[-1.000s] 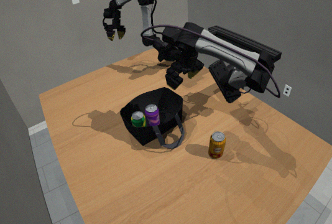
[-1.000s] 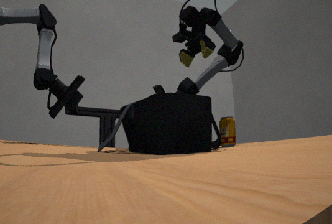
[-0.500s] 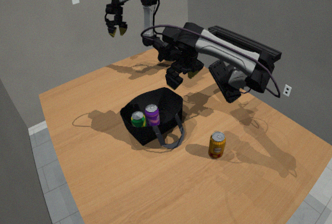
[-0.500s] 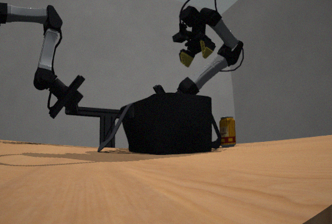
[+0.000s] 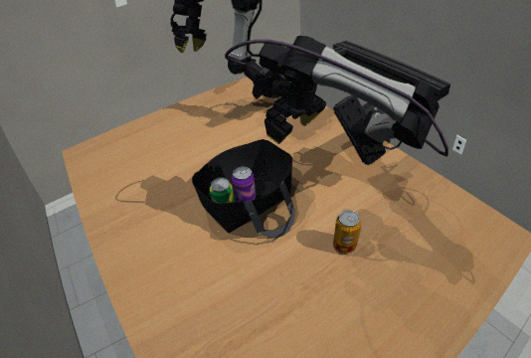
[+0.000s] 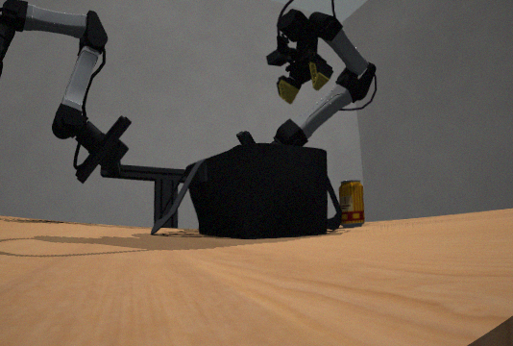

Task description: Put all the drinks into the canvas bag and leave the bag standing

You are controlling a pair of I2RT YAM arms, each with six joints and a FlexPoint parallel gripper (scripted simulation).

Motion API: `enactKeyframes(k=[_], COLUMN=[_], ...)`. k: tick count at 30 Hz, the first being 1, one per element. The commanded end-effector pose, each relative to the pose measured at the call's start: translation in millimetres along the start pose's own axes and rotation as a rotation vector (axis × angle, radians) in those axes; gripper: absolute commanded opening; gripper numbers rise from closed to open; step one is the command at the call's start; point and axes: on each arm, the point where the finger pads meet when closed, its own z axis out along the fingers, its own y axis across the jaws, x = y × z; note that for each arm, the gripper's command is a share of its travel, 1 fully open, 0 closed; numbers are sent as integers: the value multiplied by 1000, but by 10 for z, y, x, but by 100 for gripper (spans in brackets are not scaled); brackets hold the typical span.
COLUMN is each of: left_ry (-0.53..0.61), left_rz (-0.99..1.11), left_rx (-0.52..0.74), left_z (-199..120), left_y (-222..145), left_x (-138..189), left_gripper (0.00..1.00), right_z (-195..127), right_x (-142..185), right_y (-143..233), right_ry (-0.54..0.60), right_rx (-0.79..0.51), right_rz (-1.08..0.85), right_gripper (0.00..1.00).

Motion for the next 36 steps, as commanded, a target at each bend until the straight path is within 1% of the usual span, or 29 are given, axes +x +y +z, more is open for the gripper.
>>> enactKeyframes(k=[1, 2, 3, 4, 6, 7, 11, 14, 16, 18, 22, 23, 24, 26, 27, 35, 36], left_ry=[-30, -30, -30, -30, -30, -30, -30, -30, -30, -30, -30, -30, -30, -30, -30, -30, -30], left_rz=[-9, -9, -9, -9, -9, -9, -9, -9, -9, -9, -9, -9, -9, -9, -9, -9, -9], left_rx=[-3, -3, -3, -3, -3, -3, -3, -3, -3, -3, -3, -3, -3, -3, -3, -3, -3], left_z=[-91, -91, -91, -91, -91, -91, -91, -91, -91, -91, -91, -91, -91, -91, -91, -91, -91], left_y=[30, 30, 30, 30, 30, 30, 30, 30, 30, 30, 30, 30, 30, 30, 30, 30, 30], left_x=[-36, -36, -36, -36, -36, -36, -36, -36, -36, -36, -36, -36, -36, -36, -36, -36, -36], left_gripper=[100, 100, 100, 100, 100, 100, 100, 100, 100, 100, 100, 100, 100, 100, 84, 84, 84], right_z=[188, -26, -64, -88, -81, -140, -272, -354, -356, -356, -321, -316, -246, -311, -369, -373, -369], right_x=[69, 9, 7, -5, 5, 36, 231, 462, 531, 531, 593, 598, 645, 631, 602, 601, 595], right_y=[-3, 47, 62, 2, 2, -46, 115, 335, 459, 459, 539, 541, 469, 457, 465, 469, 488], right_ry=[77, 18, 2, -18, -14, -34, -62, -104, -157, -157, -224, -231, -206, -217, -234, -236, -241], right_rx=[-9, 8, 8, 70, 68, 146, 166, 198, 233, 233, 312, 326, 332, 362, 392, 390, 373], right_rz=[18, -3, -9, 16, 18, 57, 96, 133, 139, 139, 133, 132, 160, 147, 134, 136, 132], right_gripper=[86, 86, 86, 86, 86, 86, 86, 86, 86, 86, 86, 86, 86, 86, 86, 86, 86])
